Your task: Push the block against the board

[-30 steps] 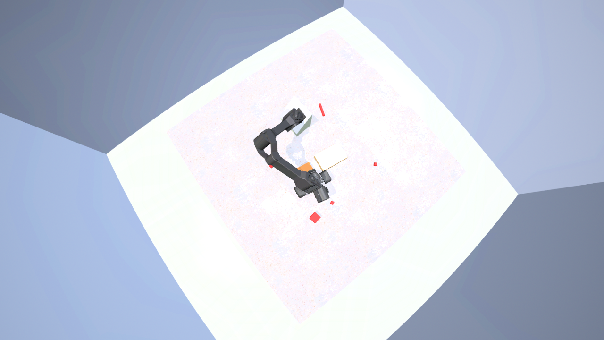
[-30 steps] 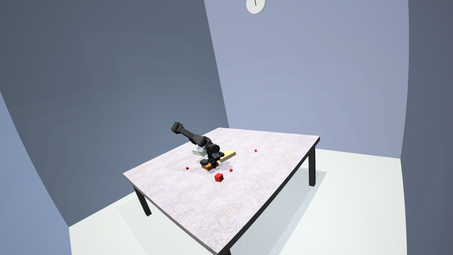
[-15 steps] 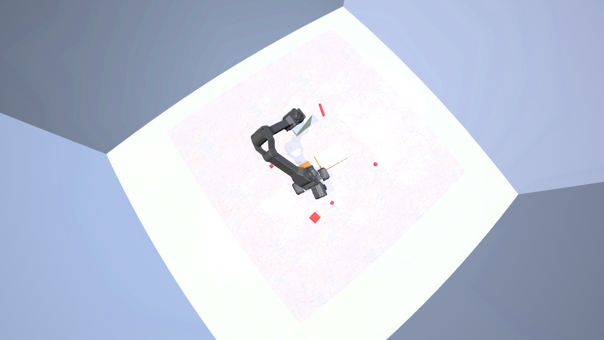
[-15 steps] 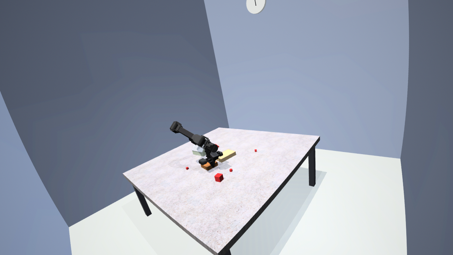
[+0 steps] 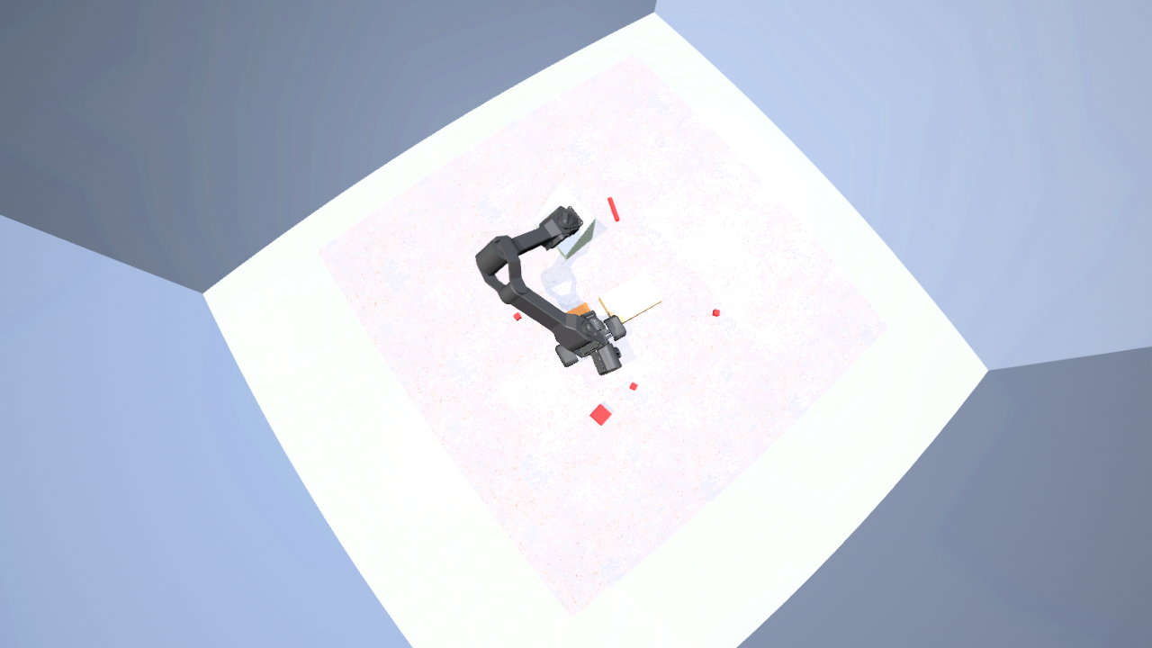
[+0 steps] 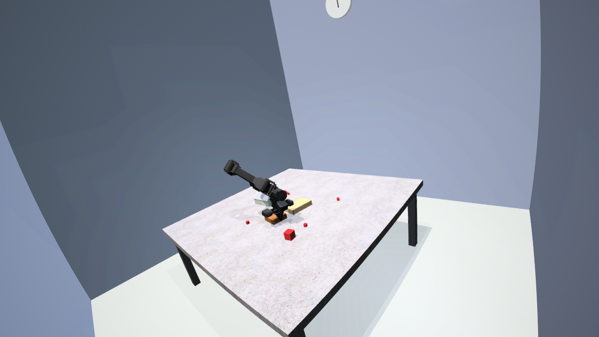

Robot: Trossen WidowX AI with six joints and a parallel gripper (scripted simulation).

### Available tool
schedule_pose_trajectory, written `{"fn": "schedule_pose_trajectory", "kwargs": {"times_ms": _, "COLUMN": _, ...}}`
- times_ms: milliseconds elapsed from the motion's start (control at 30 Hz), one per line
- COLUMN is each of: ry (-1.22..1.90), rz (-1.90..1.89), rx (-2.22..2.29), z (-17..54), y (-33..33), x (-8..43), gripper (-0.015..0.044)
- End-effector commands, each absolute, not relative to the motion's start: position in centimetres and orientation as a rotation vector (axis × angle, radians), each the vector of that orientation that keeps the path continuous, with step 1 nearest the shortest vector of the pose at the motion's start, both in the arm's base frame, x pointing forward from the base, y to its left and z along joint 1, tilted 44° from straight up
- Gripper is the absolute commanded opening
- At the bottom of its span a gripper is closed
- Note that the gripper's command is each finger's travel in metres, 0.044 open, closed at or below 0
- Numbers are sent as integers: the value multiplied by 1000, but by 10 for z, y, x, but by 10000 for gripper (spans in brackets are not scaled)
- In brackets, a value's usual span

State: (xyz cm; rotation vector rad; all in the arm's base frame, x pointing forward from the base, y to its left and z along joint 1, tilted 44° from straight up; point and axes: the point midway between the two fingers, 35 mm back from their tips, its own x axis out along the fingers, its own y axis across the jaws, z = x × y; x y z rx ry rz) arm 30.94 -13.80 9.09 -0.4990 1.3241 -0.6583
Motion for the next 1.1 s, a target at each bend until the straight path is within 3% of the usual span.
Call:
{"fn": "schedule_pose_trajectory", "kwargs": {"times_ms": 0, "ry": 1343, "rz": -651, "rx": -503, "z": 88, "y": -139, "x": 311, "gripper": 0}}
{"fn": "schedule_pose_trajectory", "kwargs": {"times_ms": 1067, "ry": 1343, "rz": -651, "rx": -504, "z": 106, "y": -134, "x": 352, "gripper": 0}}
